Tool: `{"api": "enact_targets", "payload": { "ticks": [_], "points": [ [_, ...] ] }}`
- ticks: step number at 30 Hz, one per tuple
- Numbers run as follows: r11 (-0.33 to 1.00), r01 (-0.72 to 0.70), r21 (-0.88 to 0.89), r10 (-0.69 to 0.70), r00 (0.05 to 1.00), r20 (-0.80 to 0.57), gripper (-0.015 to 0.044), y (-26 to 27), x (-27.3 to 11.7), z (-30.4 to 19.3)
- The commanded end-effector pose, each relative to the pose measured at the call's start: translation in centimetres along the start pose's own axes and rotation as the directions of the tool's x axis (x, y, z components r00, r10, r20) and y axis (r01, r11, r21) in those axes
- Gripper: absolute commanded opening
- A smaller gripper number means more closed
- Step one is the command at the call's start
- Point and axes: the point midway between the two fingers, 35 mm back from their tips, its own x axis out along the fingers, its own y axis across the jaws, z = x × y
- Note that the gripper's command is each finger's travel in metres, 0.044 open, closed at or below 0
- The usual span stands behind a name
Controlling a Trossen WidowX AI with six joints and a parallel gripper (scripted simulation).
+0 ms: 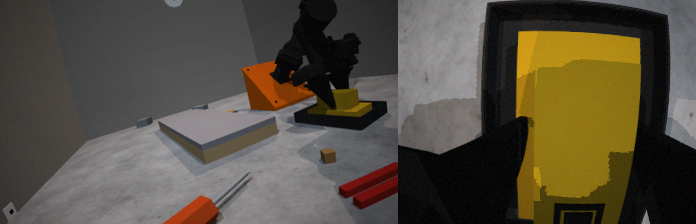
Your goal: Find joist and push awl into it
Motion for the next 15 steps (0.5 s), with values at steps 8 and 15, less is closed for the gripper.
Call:
{"api": "enact_targets", "payload": {
  "ticks": [8, 15],
  "points": [
    [1.0, -0.006, -0.005, 0.006, 1.0, -0.02, 0.044, -0.4, -7.2, 1.8],
    [1.0, -0.003, 0.014, 0.003, 1.0, -0.029, 0.044, -0.5, -7.4, 1.4]
  ]
}}
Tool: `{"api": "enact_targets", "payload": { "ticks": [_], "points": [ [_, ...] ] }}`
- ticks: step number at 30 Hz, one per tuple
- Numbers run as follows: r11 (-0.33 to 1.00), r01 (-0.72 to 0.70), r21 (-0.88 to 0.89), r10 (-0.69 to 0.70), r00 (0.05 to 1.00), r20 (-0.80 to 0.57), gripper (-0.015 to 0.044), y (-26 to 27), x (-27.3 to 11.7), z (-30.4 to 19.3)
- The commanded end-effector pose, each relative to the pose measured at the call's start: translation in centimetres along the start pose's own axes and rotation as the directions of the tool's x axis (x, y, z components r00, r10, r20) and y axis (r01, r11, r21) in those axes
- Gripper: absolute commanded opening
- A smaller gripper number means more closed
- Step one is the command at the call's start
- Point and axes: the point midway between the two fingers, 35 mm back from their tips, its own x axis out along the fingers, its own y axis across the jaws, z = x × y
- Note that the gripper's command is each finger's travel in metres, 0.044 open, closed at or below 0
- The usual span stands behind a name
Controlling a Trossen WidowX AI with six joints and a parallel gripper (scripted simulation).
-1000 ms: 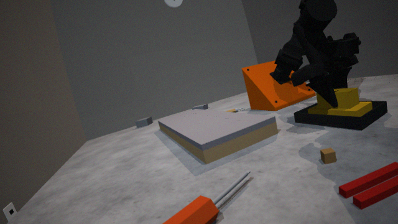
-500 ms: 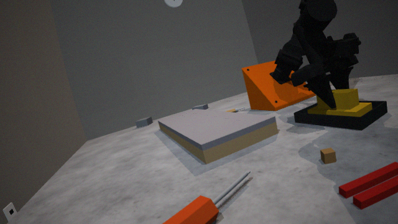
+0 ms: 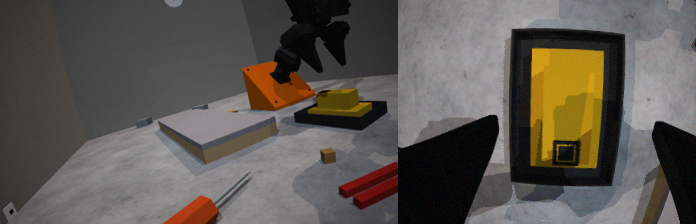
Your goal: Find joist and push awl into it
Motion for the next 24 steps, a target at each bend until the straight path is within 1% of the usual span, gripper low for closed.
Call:
{"api": "enact_targets", "payload": {
  "ticks": [1, 3, 6, 11, 17, 20, 24],
  "points": [
    [1.0, 0.0, 0.024, 0.0, 1.0, -0.016, 0.044, -0.4, 0.4, -0.6],
    [0.997, 0.022, 0.078, -0.019, 0.999, -0.042, 0.044, -1.8, 0.6, -1.6],
    [0.975, 0.076, 0.21, -0.054, 0.993, -0.105, 0.044, -5.0, 0.7, -4.3],
    [0.862, 0.183, 0.472, -0.087, 0.972, -0.218, 0.044, -10.5, -0.2, -11.1],
    [0.612, 0.289, 0.736, -0.067, 0.947, -0.315, 0.044, -14.2, -2.5, -21.2],
    [0.453, 0.319, 0.832, -0.04, 0.94, -0.339, 0.044, -14.5, -3.7, -26.5],
    [0.223, 0.33, 0.917, 0.005, 0.94, -0.34, 0.044, -13.3, -5.1, -33.3]
  ]
}}
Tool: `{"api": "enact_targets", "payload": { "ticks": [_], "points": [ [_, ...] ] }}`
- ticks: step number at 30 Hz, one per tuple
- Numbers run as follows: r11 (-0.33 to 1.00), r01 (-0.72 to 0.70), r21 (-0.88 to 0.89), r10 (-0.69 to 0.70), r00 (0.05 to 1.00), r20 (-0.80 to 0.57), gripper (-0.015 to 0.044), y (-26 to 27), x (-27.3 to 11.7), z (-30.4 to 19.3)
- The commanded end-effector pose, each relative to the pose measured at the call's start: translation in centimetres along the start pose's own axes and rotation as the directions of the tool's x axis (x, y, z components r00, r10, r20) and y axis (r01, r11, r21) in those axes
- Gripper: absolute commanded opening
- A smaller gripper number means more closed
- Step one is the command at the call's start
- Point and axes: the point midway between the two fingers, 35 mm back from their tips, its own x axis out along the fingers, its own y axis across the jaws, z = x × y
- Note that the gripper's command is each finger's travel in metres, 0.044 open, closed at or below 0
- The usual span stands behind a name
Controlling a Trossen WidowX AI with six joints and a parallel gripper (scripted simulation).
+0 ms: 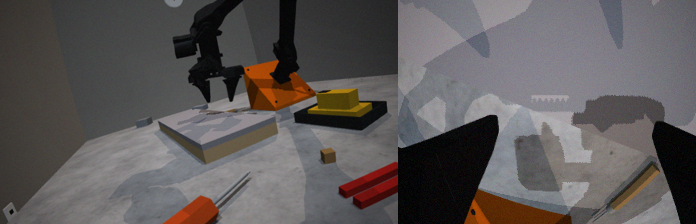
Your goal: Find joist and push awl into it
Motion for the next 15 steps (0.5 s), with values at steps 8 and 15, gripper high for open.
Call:
{"api": "enact_targets", "payload": {
  "ticks": [8, 15],
  "points": [
    [0.849, -0.06, 0.524, 0.107, 0.992, -0.061, 0.044, -10.5, 3.1, -11.0],
    [0.849, -0.06, 0.524, 0.107, 0.992, -0.061, 0.044, -10.6, 3.1, -11.0]
  ]
}}
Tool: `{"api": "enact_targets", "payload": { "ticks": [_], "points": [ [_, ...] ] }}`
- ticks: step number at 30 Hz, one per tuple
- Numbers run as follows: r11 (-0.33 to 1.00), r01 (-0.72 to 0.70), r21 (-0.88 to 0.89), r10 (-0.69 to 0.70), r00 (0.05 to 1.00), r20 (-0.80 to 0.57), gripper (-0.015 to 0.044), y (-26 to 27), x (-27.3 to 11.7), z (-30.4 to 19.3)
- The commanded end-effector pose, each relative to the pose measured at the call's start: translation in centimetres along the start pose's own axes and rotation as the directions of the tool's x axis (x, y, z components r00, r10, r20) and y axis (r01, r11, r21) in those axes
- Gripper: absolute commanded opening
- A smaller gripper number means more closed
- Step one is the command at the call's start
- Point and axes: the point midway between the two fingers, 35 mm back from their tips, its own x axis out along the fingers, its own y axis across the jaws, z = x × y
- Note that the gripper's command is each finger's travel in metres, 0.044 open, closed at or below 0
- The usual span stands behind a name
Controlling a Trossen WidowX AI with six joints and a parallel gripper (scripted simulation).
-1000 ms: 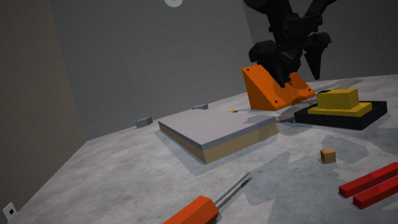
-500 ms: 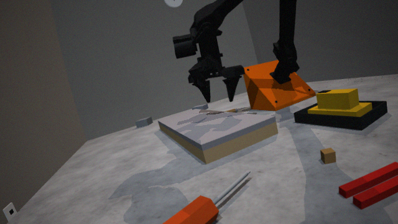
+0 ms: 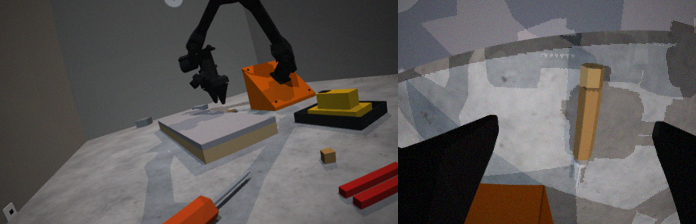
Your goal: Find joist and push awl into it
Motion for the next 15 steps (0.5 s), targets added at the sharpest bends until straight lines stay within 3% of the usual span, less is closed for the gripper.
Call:
{"api": "enact_targets", "payload": {
  "ticks": [1, 15],
  "points": [
    [1.0, 0.006, 0.006, -0.006, 1.0, -0.001, 0.044, -0.52, -0.03, 0.22],
    [1.0, 0.007, 0.006, -0.007, 1.0, -0.001, 0.044, -1.12, 0.85, 0.65]
  ]
}}
